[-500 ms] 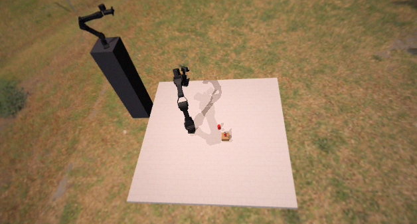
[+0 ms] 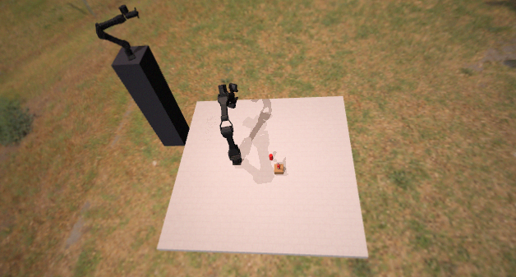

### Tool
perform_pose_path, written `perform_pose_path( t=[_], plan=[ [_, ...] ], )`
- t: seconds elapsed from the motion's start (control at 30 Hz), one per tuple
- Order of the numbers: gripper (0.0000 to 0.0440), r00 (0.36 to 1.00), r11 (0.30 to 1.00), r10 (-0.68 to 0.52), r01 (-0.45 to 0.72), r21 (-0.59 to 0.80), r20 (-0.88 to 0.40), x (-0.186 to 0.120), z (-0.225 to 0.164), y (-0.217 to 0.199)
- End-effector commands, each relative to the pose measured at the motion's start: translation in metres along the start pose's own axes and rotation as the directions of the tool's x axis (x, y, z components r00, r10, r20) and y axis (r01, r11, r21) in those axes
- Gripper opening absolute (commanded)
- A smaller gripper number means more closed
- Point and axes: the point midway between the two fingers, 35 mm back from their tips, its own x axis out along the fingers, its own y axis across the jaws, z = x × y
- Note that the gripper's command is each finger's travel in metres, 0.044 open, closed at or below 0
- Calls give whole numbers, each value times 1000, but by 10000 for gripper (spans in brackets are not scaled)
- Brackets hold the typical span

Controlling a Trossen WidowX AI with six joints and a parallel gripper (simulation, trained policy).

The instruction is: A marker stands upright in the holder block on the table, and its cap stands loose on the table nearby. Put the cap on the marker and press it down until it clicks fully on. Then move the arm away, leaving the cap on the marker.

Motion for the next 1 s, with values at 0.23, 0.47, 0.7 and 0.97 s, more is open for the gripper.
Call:
perform_pose_path(
  t=[0.23, 0.47, 0.7, 0.97],
  plan=[
    [273, 997, 995, 72, -71, 77, -9, -4, -26, 6],
    [293, 993, 985, 119, -115, 129, -20, -5, -43, 10],
    [310, 986, 970, 166, -157, 185, -32, -6, -61, 16],
    [327, 974, 946, 221, -202, 252, -49, -7, -82, 23]
  ],
)
